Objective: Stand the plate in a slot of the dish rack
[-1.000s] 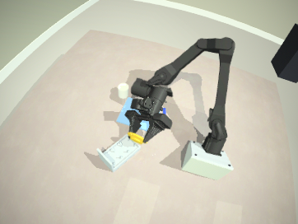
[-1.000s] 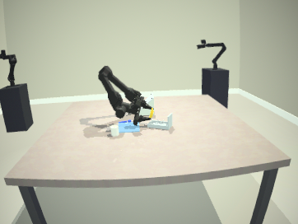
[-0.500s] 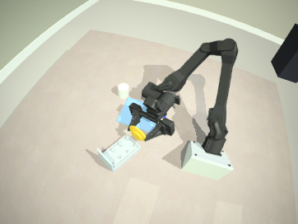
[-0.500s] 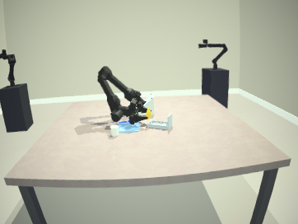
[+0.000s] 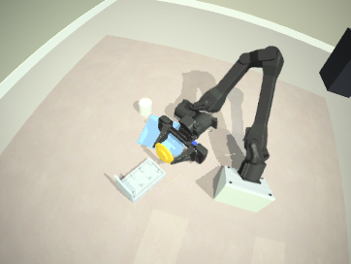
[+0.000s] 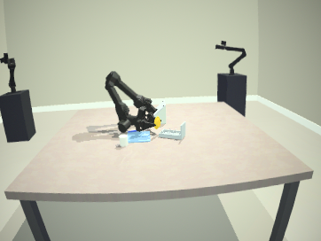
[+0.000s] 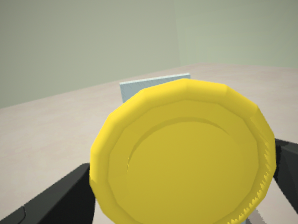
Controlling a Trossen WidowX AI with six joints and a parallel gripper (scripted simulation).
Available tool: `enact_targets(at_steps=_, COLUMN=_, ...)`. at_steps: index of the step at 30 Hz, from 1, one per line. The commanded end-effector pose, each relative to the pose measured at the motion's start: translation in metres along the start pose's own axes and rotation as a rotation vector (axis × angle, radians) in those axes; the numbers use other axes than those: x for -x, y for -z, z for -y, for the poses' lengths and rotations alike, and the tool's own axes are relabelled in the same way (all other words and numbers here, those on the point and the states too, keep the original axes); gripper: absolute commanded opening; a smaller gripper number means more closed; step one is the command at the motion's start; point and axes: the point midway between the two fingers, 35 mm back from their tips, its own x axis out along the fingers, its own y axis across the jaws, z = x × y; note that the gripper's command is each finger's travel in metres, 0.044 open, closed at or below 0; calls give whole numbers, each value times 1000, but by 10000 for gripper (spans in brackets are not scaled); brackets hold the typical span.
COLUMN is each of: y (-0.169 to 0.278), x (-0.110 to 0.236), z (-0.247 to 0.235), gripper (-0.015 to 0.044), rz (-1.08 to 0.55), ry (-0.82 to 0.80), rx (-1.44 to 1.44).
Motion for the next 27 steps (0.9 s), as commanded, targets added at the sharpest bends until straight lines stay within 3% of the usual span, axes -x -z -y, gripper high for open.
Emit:
enact_targets(at_steps=1, y=-1, x=0, z=-1, gripper=0, rz=10, ry=5, rx=12)
enact_targets(at_steps=27, y=0, x=-34, z=3, gripper=0, rz=8, ry=13, rx=26)
